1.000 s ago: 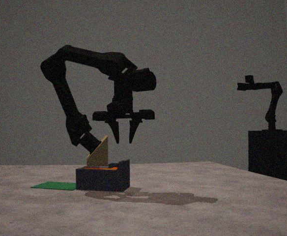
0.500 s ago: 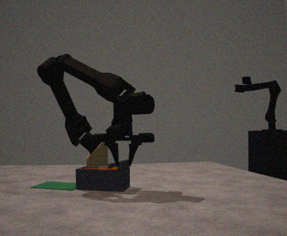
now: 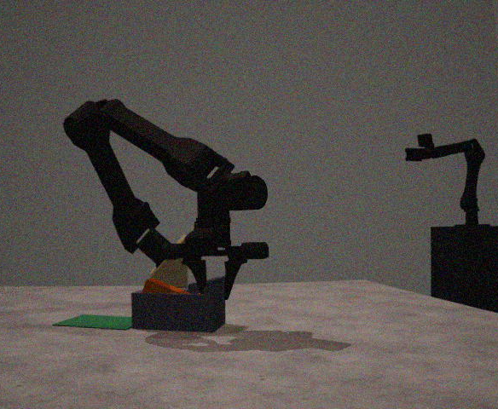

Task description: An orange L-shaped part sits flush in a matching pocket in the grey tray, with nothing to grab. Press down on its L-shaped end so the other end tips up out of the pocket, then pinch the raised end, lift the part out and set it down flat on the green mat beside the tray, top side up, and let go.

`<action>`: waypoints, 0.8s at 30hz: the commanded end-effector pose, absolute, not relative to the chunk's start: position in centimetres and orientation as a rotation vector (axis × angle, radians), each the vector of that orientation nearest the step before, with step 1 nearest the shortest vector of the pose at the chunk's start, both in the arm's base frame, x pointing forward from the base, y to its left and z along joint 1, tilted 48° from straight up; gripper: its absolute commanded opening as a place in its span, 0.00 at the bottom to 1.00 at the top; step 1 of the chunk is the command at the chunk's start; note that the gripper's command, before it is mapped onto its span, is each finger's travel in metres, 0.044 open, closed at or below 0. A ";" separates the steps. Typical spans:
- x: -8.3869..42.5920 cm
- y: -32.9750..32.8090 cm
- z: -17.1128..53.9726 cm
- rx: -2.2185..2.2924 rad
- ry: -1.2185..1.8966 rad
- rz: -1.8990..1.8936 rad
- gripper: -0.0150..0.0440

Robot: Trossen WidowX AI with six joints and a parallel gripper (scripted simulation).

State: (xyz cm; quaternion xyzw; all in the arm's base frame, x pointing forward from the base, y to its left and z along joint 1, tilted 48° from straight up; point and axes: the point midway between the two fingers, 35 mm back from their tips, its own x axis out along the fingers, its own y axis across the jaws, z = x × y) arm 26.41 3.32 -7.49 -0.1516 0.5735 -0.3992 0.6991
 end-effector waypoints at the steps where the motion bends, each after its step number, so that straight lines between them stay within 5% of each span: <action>1: 26.1 2.3 -8.0 -0.355 1.283 -0.897 0.56; 24: 26.1 1.9 -8.4 -0.355 1.283 -0.897 0.56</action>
